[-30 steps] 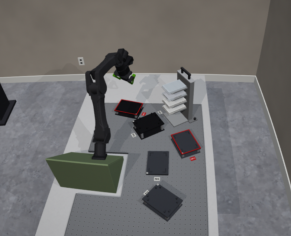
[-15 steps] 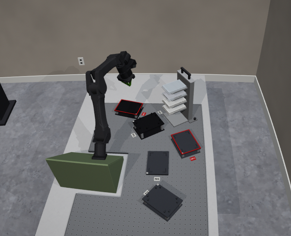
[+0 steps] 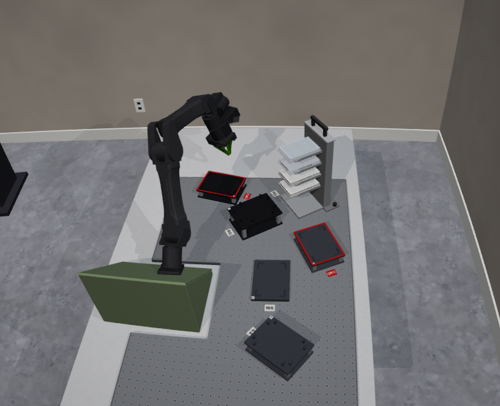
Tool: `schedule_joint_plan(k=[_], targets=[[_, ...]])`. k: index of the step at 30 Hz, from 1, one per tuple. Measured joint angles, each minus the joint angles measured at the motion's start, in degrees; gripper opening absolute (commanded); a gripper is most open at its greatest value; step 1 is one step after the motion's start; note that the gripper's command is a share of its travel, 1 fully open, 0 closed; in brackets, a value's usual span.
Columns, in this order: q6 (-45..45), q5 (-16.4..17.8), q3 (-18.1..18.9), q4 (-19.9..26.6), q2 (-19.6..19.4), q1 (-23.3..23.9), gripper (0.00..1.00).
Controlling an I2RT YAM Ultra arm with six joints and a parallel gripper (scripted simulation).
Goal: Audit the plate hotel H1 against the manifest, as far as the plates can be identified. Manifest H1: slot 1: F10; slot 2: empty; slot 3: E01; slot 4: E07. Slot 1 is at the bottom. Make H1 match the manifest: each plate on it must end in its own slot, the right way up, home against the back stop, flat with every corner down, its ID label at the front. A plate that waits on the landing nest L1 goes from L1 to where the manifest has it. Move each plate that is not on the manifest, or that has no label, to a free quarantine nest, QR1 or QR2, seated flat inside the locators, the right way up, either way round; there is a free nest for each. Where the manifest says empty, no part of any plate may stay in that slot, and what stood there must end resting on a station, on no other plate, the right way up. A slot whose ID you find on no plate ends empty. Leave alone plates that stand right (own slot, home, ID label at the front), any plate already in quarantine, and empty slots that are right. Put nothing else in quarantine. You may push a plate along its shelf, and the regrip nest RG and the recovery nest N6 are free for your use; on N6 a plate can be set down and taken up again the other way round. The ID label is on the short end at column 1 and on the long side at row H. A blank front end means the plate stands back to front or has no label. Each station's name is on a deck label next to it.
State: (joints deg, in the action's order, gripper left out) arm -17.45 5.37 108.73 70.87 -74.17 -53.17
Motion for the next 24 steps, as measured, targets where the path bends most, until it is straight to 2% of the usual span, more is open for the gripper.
schedule_joint_plan(k=[6, 11, 16, 22, 24], targets=[[0.61, -0.33, -2.97, -0.07, 0.48, 2.8, 0.0], [1.9, 1.03, -6.25, -1.14, 1.6, 5.46, 0.0], [1.27, -0.7, -5.4, 0.5, 0.87, 5.55, 0.0], [2.56, -0.11, -9.77, -0.09, 1.99, 9.31, 0.0], [2.82, -0.04, -10.23, 0.0, 2.03, 9.86, 0.0]])
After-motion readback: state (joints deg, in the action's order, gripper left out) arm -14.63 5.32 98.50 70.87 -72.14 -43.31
